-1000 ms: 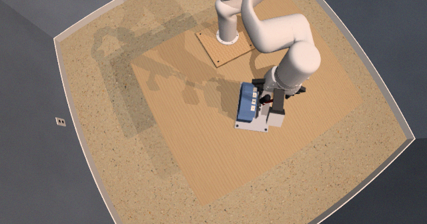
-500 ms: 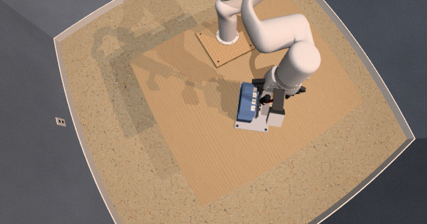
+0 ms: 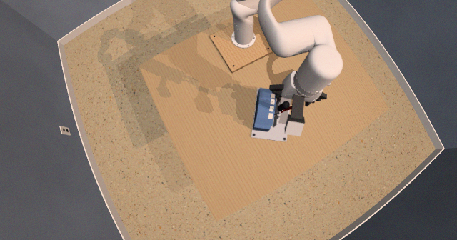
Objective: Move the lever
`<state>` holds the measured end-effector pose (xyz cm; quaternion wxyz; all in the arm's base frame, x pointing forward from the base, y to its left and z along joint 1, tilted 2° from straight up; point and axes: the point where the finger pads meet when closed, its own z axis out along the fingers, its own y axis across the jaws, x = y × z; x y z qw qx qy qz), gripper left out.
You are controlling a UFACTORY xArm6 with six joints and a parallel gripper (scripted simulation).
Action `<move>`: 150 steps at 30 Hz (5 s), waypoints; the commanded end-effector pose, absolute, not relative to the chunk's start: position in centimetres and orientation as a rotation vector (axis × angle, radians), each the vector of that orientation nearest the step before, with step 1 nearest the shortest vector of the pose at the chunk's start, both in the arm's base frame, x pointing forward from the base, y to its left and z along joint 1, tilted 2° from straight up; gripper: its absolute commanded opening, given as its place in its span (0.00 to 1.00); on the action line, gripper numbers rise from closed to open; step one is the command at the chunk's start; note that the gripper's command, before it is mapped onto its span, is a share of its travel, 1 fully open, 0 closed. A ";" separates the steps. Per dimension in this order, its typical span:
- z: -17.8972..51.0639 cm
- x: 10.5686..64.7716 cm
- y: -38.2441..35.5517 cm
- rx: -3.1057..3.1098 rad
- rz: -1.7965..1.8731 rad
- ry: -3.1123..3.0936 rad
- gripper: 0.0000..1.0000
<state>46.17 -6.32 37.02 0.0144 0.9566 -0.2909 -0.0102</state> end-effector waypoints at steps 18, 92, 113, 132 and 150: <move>35.7 46.2 -6.4 2.979 -0.025 -0.906 1.00; 34.3 46.2 -6.4 2.979 -0.025 -0.906 1.00; 33.2 46.1 -6.4 2.979 -0.025 -0.906 1.00; 30.0 46.1 -6.5 2.979 -0.025 -0.906 1.00; 27.8 46.0 -6.5 2.979 -0.025 -0.906 1.00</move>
